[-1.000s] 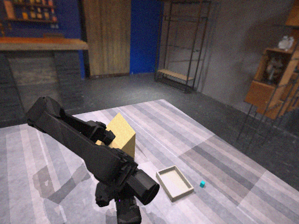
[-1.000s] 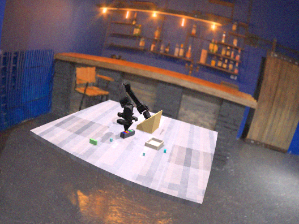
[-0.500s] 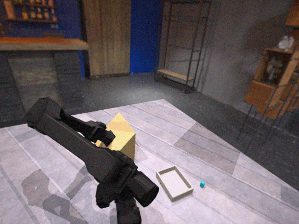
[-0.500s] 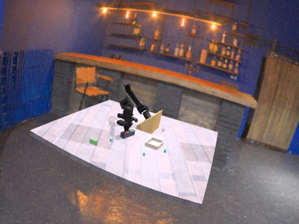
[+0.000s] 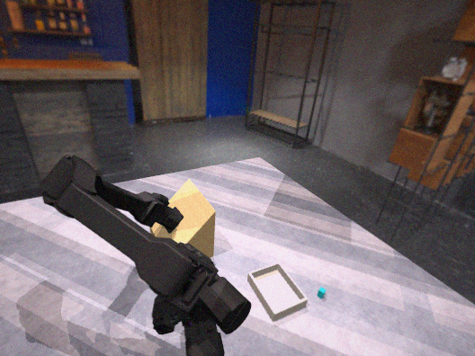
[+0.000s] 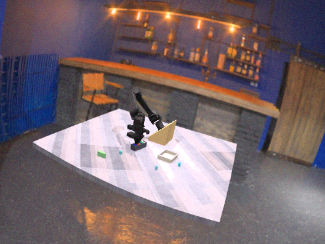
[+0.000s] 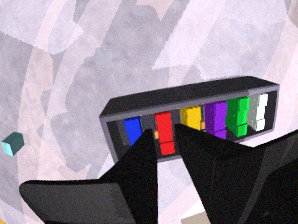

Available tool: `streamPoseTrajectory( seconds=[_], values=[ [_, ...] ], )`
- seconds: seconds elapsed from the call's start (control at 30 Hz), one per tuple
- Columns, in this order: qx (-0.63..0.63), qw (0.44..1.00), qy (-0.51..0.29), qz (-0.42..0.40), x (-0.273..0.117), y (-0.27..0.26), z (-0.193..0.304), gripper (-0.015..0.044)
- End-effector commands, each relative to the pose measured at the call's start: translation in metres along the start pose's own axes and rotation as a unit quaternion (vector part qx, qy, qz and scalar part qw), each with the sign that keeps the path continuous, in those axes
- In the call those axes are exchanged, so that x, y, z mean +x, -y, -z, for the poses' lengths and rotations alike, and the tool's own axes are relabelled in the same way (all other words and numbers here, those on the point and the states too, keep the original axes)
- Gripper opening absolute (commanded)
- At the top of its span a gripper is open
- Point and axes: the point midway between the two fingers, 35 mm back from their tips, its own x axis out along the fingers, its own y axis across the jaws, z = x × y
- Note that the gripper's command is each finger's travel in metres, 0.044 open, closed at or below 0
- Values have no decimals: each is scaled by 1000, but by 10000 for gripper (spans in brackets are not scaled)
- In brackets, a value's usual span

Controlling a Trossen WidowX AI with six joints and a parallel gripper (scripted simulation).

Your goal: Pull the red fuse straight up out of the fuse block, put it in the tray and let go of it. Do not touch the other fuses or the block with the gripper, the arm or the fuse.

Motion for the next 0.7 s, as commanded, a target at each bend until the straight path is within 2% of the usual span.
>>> streamPoseTrajectory(
  seconds=[0.0, 0.43, 0.67],
  values=[
    [-5, 1000, 3, 1, 2, 1, 0, 71],
    [-1, 1000, 0, 1, 1, 1, 0, 0],
    [-1, 1000, 0, 1, -1, 0, 0, 0]
  ],
)
